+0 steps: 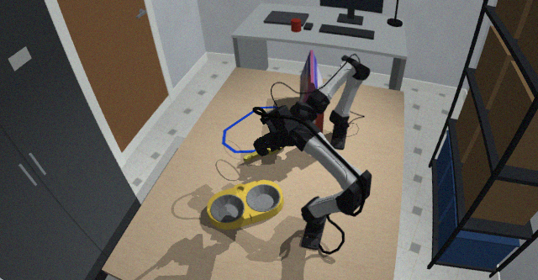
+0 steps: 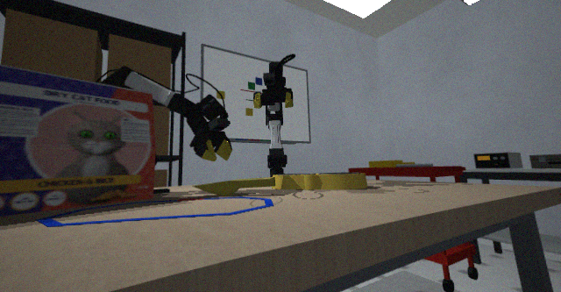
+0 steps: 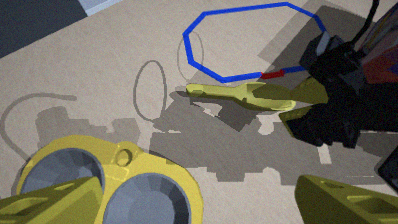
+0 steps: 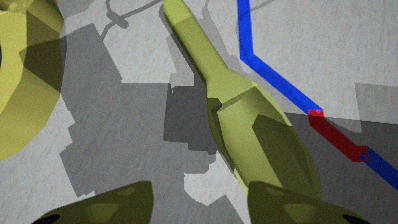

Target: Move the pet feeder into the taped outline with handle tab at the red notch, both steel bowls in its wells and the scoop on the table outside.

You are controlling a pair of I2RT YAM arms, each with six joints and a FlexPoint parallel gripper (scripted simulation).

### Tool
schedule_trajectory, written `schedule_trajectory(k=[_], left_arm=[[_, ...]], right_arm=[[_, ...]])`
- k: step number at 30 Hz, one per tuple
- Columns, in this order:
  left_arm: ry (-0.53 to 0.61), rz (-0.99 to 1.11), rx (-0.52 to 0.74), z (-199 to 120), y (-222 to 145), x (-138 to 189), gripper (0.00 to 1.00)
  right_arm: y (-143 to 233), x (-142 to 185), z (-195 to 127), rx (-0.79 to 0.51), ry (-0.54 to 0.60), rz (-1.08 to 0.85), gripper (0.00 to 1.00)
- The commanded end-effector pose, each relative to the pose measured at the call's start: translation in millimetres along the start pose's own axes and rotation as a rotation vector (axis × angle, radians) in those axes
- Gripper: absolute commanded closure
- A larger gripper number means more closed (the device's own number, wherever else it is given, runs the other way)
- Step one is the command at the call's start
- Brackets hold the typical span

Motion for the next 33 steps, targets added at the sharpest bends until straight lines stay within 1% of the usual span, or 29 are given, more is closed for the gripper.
schedule_trajectory(k=[1, 3, 5, 6, 9, 11, 18, 25, 29, 33], left_arm=[[-0.105, -0.005, -0.076, -1.6, -4.8, -2.8, 0.0], [-0.112, 0.006, -0.063, -0.5, -11.7, 4.3, 0.0], [-0.112, 0.006, -0.063, -0.5, -11.7, 4.3, 0.0], [-0.098, 0.01, -0.052, 6.9, -14.6, 7.3, 0.0], [-0.104, 0.041, -0.017, 9.0, -25.1, 17.3, 0.0], [-0.087, 0.053, 0.001, 10.9, -29.4, 24.9, 0.0], [-0.102, 0.063, 0.01, 11.1, -31.4, 24.8, 0.0], [-0.104, 0.064, 0.01, 11.3, -31.4, 24.4, 0.0], [-0.104, 0.064, 0.01, 11.3, -31.4, 24.4, 0.0], [-0.084, 0.051, 0.0, 11.7, -30.5, 27.6, 0.0]], right_arm=[[21.5, -28.7, 16.1, -0.16, 0.165, -0.187, 0.52], [20.2, -36.1, 27.8, -0.148, 0.219, -0.231, 0.52], [20.2, -36.1, 27.8, -0.148, 0.219, -0.231, 0.52], [19.3, -38.9, 36.2, -0.139, 0.254, -0.257, 0.52], [18.6, -51.5, 56.1, -0.119, 0.338, -0.319, 0.52], [19.0, -59.6, 67.8, -0.109, 0.381, -0.351, 0.52], [22.8, -83.6, 101.9, -0.088, 0.486, -0.434, 0.52], [26.3, -94.8, 118.3, -0.084, 0.512, -0.464, 0.52], [28.9, -101.1, 129.2, -0.08, 0.494, -0.472, 0.52], [26.1, -91.8, 138.1, -0.072, 0.519, -0.464, 0.52]])
Point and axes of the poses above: on each arm, the point where the finger pads meet when closed, its own z axis out along the fingers, its own y axis across the jaws, x = y × z, the point moved 6 cm from there along -z, back along the fingers, and after that the axes turned 14 degrees about z, right-handed, at the moved point
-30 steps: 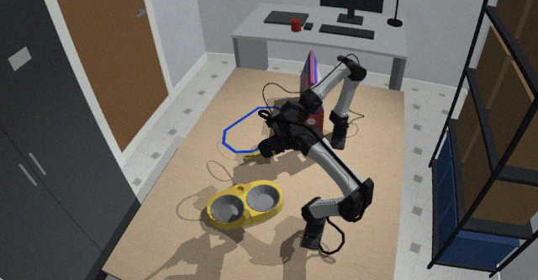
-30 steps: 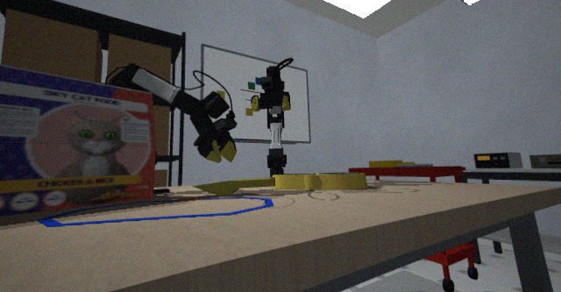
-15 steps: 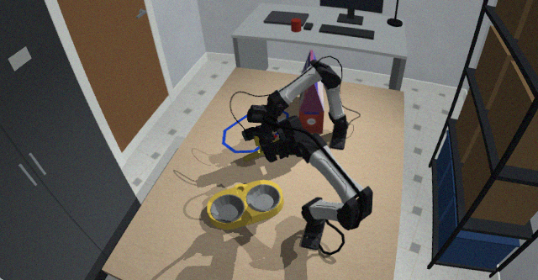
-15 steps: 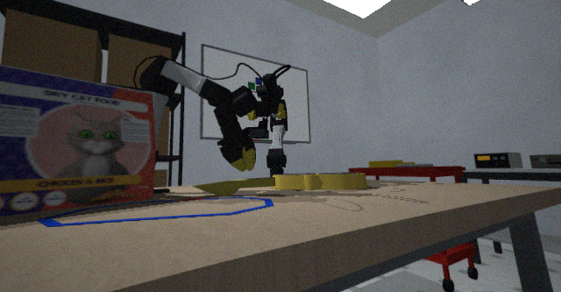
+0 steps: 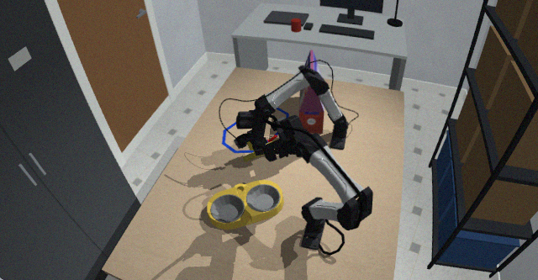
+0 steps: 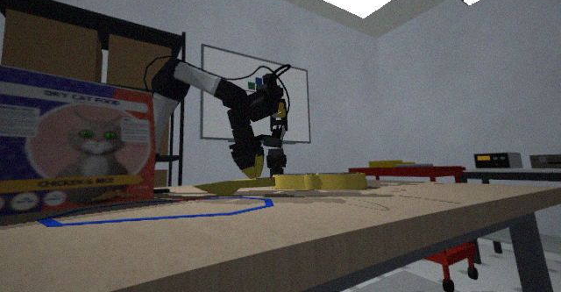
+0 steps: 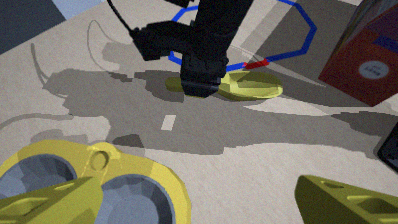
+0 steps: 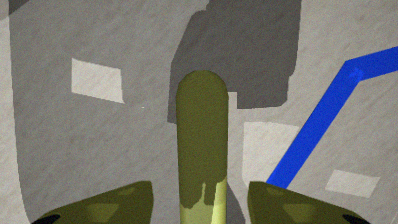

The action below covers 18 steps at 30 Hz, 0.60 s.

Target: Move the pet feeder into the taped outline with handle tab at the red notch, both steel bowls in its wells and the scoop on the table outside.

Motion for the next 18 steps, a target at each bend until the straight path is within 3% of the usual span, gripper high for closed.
schedule_trajectory(k=[1, 10, 18], left_arm=[[-0.026, -0.016, -0.033, -1.6, 3.4, -4.0, 0.0], [-0.017, -0.021, -0.04, -1.7, 3.9, -2.5, 0.0], [-0.014, -0.023, -0.041, -1.7, 4.0, -2.1, 0.0]], right_arm=[[-0.6, -3.0, -2.5, -0.005, 0.004, -0.009, 0.52], [0.6, -4.4, 9.4, -0.006, -0.004, -0.012, 0.55], [1.7, -6.3, 20.3, -0.007, -0.007, -0.014, 0.65]])
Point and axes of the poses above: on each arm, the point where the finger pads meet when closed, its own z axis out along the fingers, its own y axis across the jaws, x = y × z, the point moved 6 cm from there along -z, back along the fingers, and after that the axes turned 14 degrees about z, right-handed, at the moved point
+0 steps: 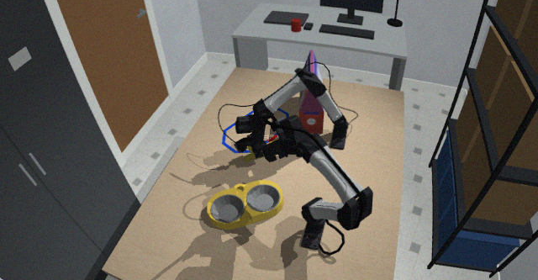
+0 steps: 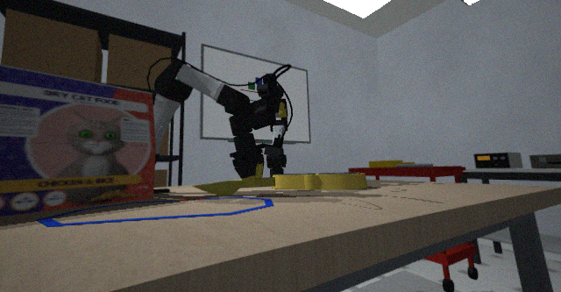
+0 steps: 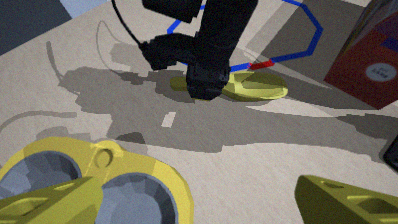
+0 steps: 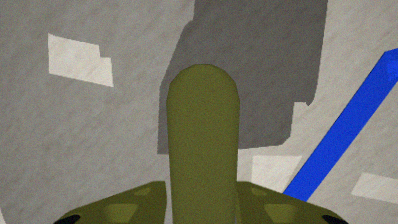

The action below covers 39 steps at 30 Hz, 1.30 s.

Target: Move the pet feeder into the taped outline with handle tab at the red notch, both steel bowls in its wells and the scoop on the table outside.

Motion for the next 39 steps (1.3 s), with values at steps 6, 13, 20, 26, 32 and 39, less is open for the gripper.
schedule_trajectory(k=[6, 13, 20, 26, 32, 39], left_arm=[[-0.019, -0.013, -0.022, -1.6, 1.9, -2.7, 0.0], [-0.027, -0.009, -0.019, -3.2, 2.4, -4.8, 0.0], [-0.027, -0.009, -0.019, -3.2, 2.4, -4.8, 0.0], [-0.027, -0.009, -0.019, -3.2, 2.4, -4.8, 0.0], [-0.014, -0.014, -0.022, -2.1, 2.1, -2.2, 0.0], [0.027, 0.015, 0.025, -11.6, -7.5, -2.1, 0.0]], right_arm=[[3.6, -10.5, -10.6, -0.009, -0.073, -0.016, 0.72], [3.2, -9.9, -14.4, -0.009, -0.074, -0.015, 1.0], [9.1, -16.9, -66.8, -0.01, -0.08, -0.019, 0.87], [16.9, -1.0, -88.1, -0.002, -0.065, -0.011, 0.87], [34.0, 32.3, -99.9, -0.004, -0.058, -0.029, 0.87], [48.9, 51.4, -100.1, -0.053, -0.044, -0.259, 0.87]])
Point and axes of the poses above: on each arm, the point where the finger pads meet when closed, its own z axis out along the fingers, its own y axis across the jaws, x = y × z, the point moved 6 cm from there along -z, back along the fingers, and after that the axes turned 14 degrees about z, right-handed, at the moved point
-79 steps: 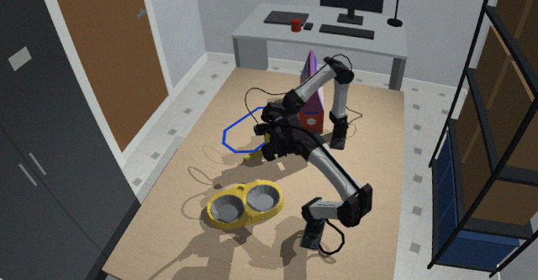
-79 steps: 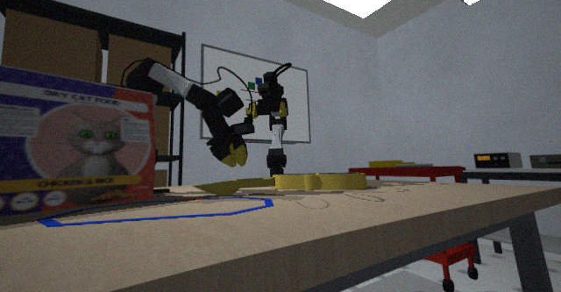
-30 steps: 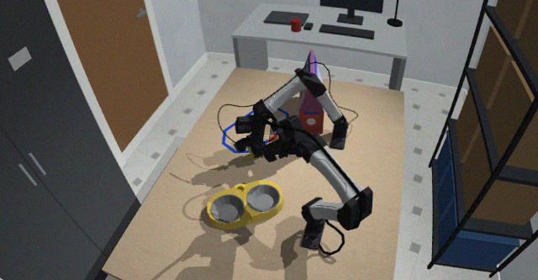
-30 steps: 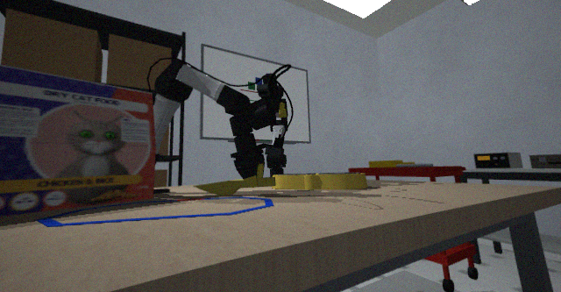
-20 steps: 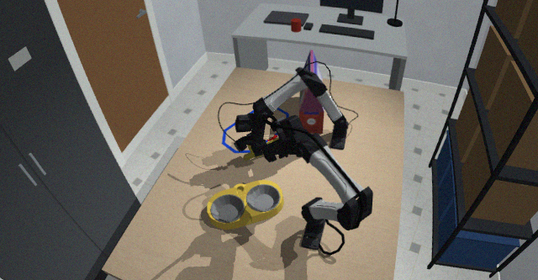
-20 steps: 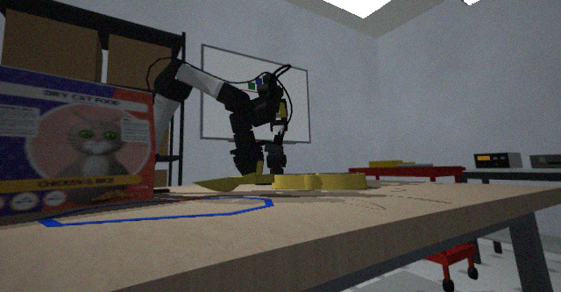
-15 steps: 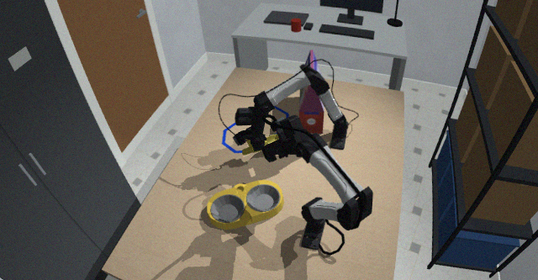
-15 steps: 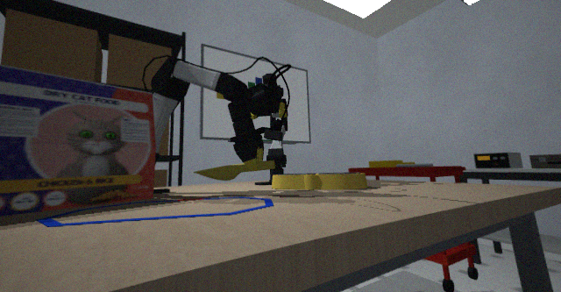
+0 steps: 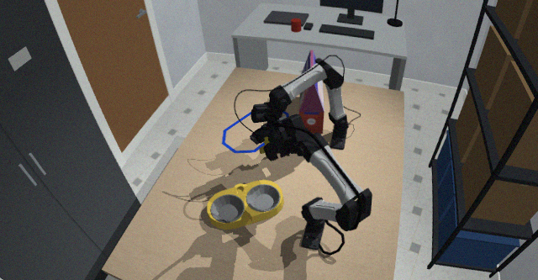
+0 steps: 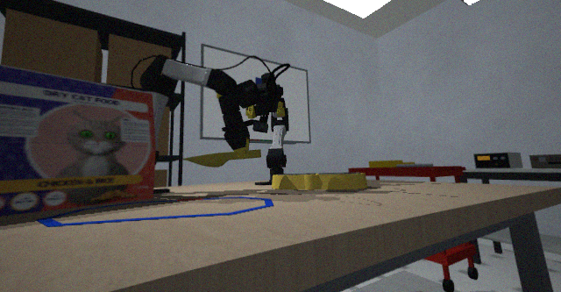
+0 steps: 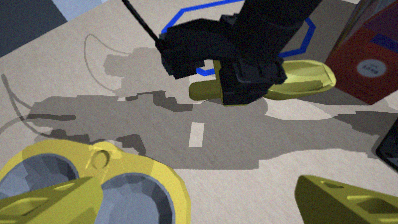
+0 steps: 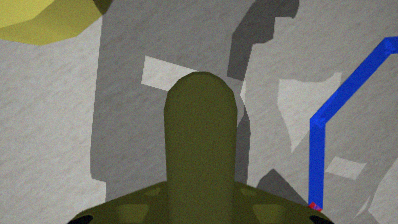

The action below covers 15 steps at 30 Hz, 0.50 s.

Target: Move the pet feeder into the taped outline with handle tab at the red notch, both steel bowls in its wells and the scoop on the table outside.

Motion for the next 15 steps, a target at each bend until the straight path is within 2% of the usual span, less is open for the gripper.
schedule_trajectory(k=[1, 15], left_arm=[[0.043, 0.009, 0.028, -9.5, -6.4, 0.8, 0.0], [0.11, 0.246, 0.288, -58.8, -56.4, -12.5, 0.0]], right_arm=[[7.4, 7.3, -11.6, -0.032, -0.021, -0.144, 0.87], [56.2, 69.9, 6.0, -0.203, -0.002, -0.962, 0.87]])
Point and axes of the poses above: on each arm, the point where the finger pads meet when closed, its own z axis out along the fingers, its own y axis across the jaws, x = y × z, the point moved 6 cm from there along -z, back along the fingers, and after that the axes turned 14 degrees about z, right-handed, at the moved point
